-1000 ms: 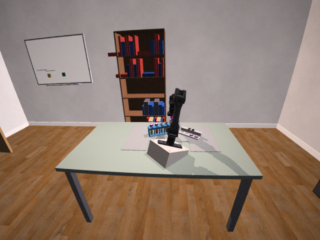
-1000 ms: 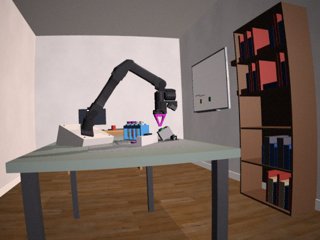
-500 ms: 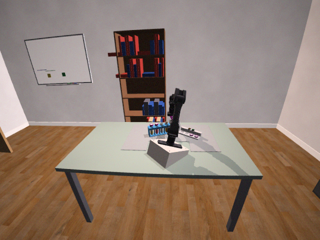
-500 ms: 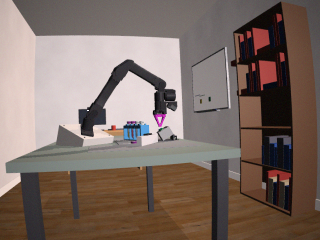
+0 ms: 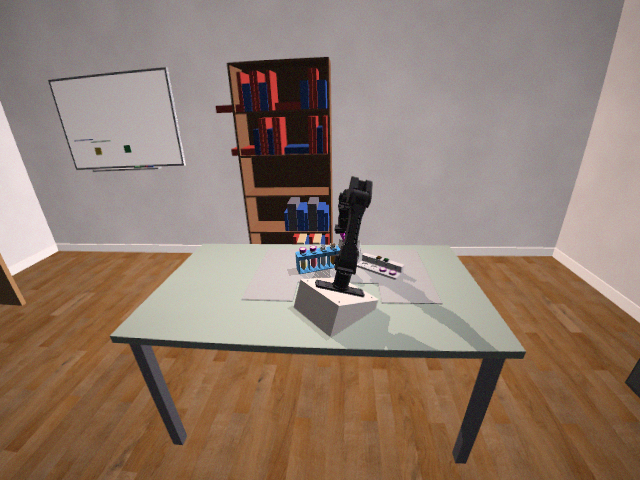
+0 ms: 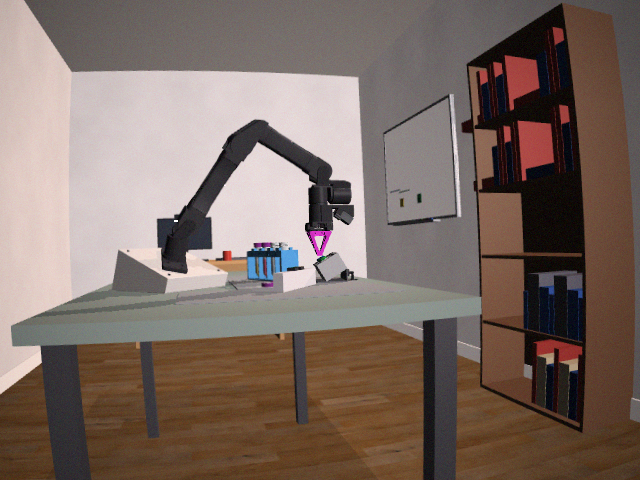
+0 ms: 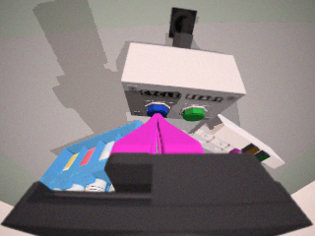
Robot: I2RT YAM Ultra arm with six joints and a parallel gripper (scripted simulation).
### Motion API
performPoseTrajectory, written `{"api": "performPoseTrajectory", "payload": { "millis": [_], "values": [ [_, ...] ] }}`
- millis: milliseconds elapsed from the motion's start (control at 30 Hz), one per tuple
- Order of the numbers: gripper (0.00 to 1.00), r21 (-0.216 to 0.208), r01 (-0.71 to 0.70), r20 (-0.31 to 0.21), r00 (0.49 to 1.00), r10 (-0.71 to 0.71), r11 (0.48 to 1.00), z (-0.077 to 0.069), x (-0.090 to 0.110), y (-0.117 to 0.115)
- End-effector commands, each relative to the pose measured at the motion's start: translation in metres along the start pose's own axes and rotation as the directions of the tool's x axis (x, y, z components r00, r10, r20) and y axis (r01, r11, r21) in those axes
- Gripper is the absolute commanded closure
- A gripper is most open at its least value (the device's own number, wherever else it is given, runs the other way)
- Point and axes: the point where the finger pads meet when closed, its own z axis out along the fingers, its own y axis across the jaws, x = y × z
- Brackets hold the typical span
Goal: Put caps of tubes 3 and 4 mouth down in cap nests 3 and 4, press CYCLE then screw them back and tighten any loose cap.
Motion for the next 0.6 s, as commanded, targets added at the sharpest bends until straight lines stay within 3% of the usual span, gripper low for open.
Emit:
{"api": "performPoseTrajectory", "payload": {
  "millis": [0,567],
  "values": [
    [1.0,-0.004,-0.001,0.022,1.0,0.001,1.0,-0.0039,-0.0044,0.0002],
    [1.0,-0.004,-0.001,0.022,1.0,0.001,1.0,0.0019,-0.0045,0.0002]
  ]
}}
